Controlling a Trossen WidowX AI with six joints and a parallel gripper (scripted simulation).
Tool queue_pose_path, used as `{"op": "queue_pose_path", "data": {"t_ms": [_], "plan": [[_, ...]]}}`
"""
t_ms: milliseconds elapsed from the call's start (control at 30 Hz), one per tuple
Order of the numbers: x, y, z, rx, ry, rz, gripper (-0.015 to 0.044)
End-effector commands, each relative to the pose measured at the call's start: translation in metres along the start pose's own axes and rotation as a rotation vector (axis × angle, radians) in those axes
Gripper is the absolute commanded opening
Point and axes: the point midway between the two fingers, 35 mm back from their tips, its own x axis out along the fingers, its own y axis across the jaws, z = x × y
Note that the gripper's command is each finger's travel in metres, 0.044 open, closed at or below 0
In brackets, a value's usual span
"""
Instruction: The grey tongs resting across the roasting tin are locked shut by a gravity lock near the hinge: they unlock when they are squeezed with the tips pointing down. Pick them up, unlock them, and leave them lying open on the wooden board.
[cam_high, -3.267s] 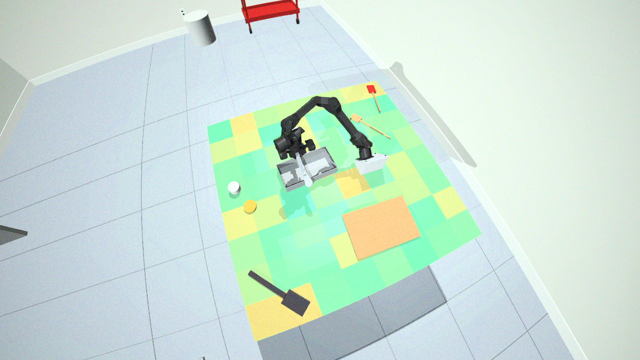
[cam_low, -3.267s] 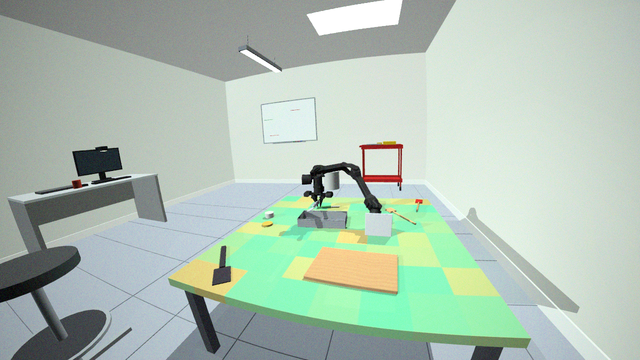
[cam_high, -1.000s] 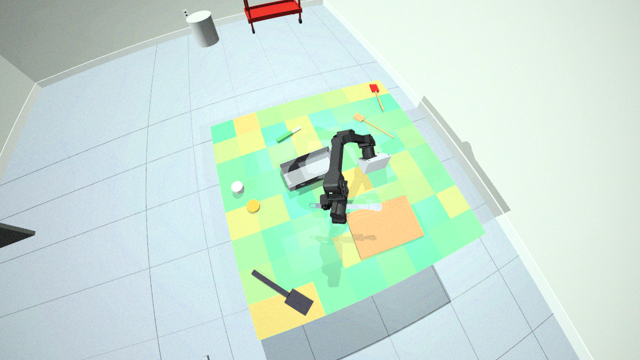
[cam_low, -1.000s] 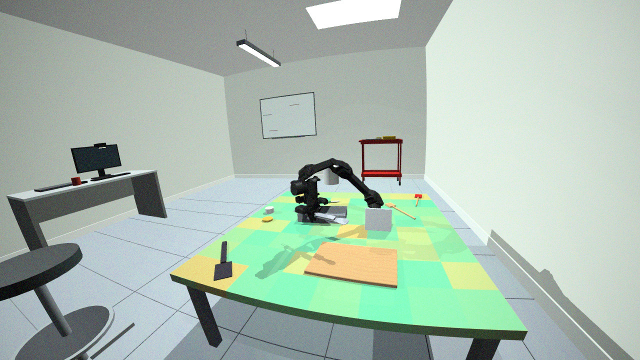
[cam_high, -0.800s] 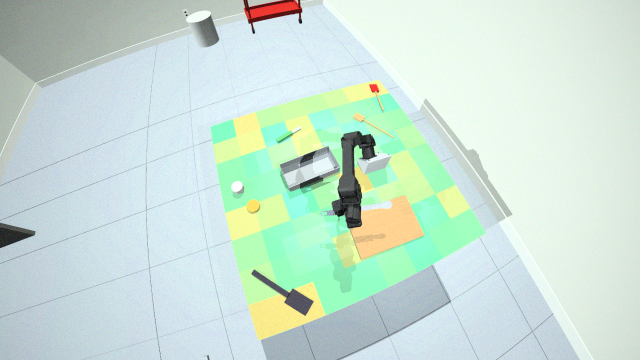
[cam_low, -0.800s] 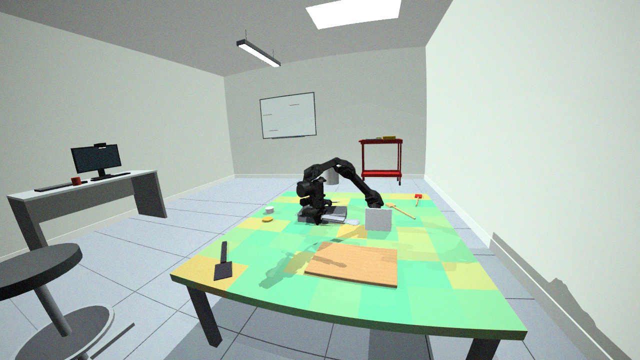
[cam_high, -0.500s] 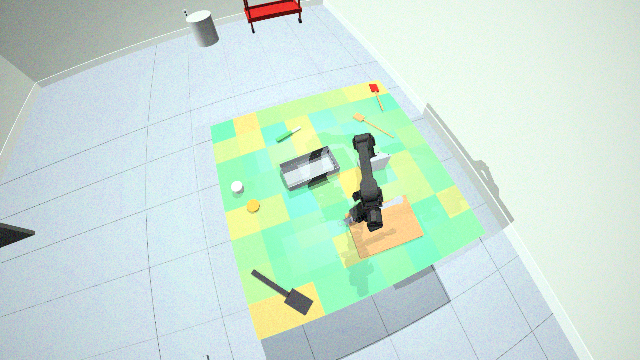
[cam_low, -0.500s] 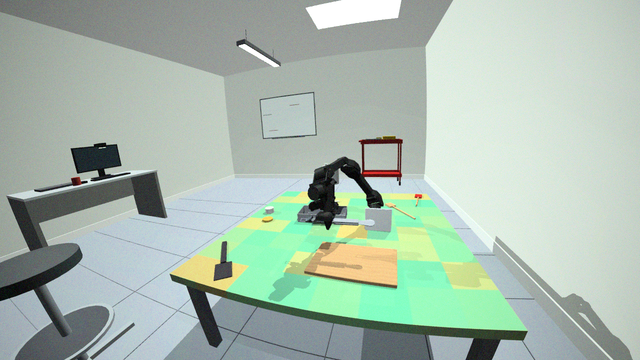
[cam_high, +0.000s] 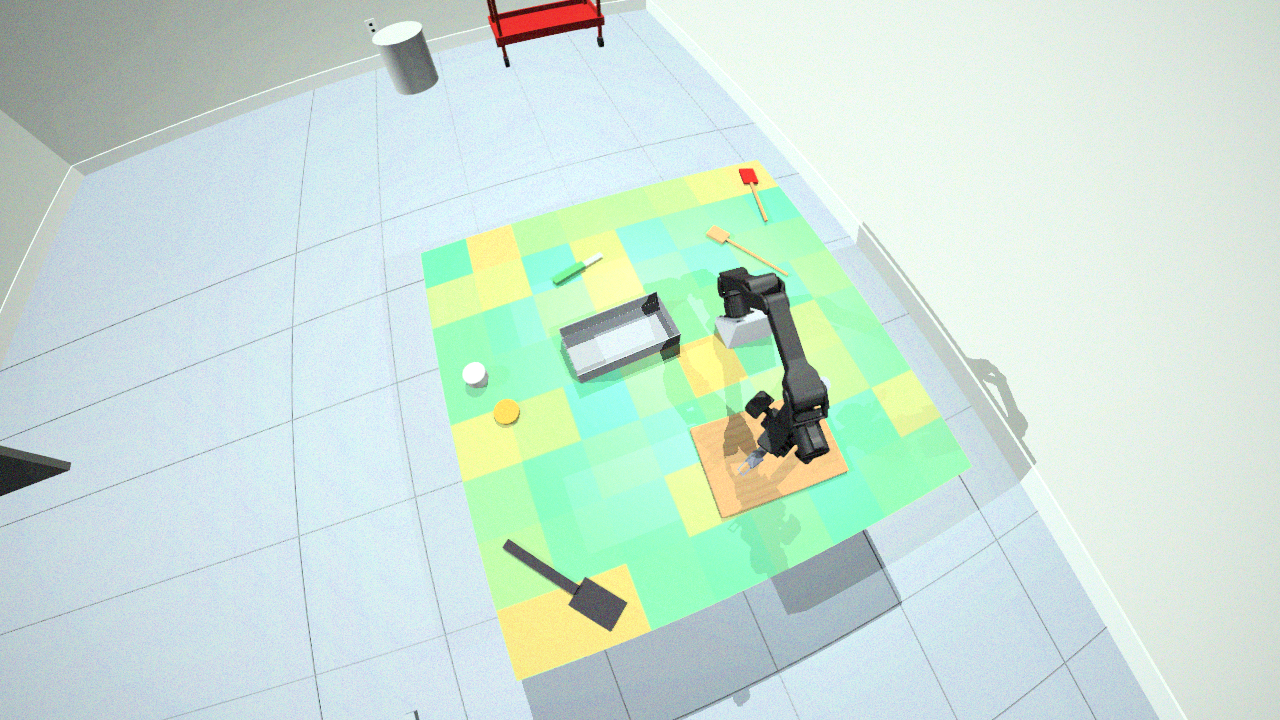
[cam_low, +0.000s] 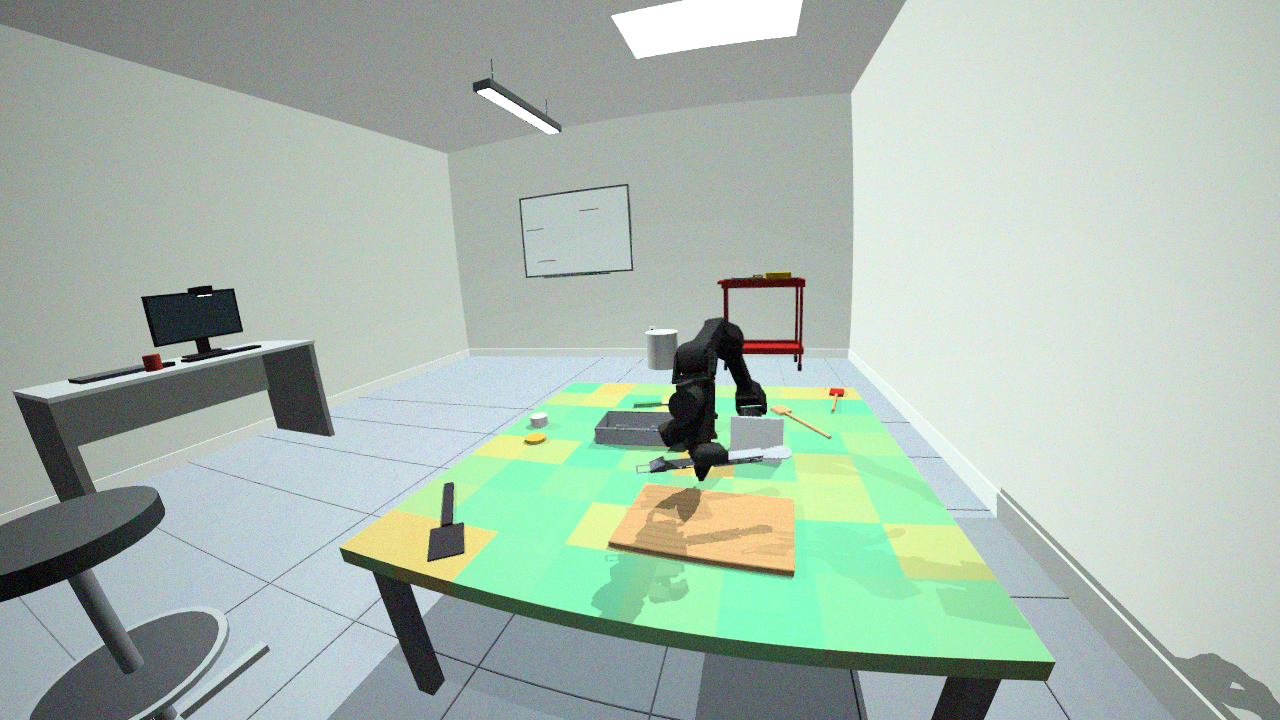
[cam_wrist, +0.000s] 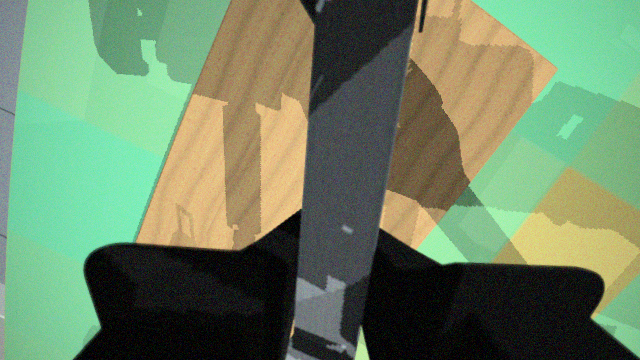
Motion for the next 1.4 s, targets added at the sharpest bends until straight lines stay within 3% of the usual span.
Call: {"op": "queue_pose_path", "data": {"t_ms": [0, 300, 867, 1367], "plan": [[0.003, 0.014, -0.014, -0.066, 0.003, 0.011, -0.015], [0.0, 0.015, -0.013, -0.077, -0.055, 0.005, -0.015], [-0.051, 0.026, -0.013, -0.139, -0.646, -0.023, -0.015], [-0.114, 0.023, -0.042, -0.113, -1.148, 0.004, -0.015]]}}
